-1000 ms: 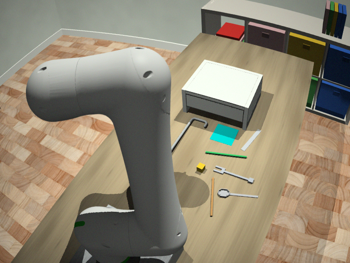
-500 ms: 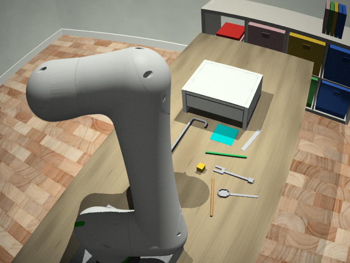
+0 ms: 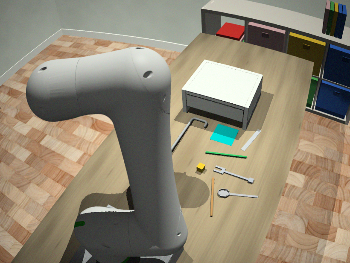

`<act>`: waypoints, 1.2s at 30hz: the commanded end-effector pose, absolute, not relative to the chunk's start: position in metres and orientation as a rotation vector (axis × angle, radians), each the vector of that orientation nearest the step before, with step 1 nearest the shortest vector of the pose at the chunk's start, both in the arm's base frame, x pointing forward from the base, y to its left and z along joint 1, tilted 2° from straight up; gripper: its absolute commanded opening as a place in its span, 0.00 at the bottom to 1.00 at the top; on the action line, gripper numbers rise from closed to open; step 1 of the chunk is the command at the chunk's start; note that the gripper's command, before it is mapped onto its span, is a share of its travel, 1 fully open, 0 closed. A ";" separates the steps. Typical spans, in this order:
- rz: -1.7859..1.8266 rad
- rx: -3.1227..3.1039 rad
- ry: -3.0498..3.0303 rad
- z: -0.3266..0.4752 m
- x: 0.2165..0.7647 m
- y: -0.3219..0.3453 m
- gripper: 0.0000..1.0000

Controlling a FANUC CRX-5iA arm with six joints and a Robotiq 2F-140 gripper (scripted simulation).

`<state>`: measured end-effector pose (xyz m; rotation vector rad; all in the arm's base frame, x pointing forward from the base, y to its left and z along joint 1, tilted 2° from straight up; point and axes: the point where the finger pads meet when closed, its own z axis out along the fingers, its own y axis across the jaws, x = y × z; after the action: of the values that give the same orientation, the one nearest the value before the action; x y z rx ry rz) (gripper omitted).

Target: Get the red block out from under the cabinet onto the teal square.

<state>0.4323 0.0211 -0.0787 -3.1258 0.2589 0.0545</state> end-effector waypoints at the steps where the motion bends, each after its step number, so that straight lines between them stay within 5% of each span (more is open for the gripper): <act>1: 0.054 -3.126 0.259 -0.079 0.433 0.021 0.00; 36: 0.054 -3.126 0.259 -0.080 0.473 0.014 0.00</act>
<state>0.4675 0.0152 -0.0799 -3.1259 0.2593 0.0541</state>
